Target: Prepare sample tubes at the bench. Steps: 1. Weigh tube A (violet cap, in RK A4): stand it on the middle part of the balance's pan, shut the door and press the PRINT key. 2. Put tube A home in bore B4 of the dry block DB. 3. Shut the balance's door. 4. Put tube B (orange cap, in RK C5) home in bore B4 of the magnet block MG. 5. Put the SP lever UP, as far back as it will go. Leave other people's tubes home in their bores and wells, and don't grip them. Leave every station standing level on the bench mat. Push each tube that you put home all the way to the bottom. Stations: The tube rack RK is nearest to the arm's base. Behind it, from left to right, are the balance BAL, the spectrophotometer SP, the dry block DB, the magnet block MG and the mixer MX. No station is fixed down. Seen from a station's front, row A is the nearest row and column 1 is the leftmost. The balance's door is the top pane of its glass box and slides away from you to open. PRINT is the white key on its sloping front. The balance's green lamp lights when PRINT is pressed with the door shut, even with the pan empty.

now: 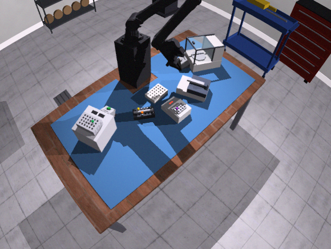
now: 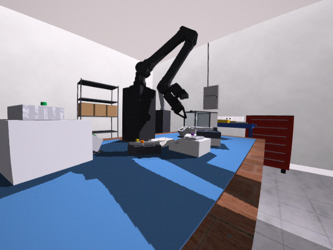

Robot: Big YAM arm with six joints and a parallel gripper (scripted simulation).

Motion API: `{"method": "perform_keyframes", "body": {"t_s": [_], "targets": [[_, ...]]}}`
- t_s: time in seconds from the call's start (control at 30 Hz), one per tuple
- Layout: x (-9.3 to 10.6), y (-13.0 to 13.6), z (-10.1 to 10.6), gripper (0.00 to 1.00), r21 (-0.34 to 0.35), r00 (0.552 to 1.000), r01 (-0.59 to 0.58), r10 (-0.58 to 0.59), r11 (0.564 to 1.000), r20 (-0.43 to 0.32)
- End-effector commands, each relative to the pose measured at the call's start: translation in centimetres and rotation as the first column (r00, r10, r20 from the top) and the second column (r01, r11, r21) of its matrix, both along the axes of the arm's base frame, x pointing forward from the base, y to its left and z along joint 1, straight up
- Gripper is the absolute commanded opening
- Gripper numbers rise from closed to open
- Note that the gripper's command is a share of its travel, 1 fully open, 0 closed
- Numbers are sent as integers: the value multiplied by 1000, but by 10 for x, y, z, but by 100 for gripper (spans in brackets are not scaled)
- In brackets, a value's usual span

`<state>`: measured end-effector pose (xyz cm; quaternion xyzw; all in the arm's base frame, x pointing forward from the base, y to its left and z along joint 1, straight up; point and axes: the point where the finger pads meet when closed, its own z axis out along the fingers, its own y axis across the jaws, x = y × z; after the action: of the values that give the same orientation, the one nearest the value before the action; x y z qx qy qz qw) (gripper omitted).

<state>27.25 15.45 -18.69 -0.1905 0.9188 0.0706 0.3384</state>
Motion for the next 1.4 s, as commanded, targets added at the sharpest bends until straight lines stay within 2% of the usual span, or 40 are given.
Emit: {"method": "perform_keyframes", "body": {"t_s": [0.0,0.87,0.93,1.37], "targets": [[-14,-9,-2,0,-20,1000,-6,6,1000,-27],[-14,-9,-2,0,-20,1000,-6,6,1000,-27],[0,-1,-6,0,-2,1000,-5,5,1000,4],[6,-1,-23,0,-4,1000,-1,1,1000,2]]}}
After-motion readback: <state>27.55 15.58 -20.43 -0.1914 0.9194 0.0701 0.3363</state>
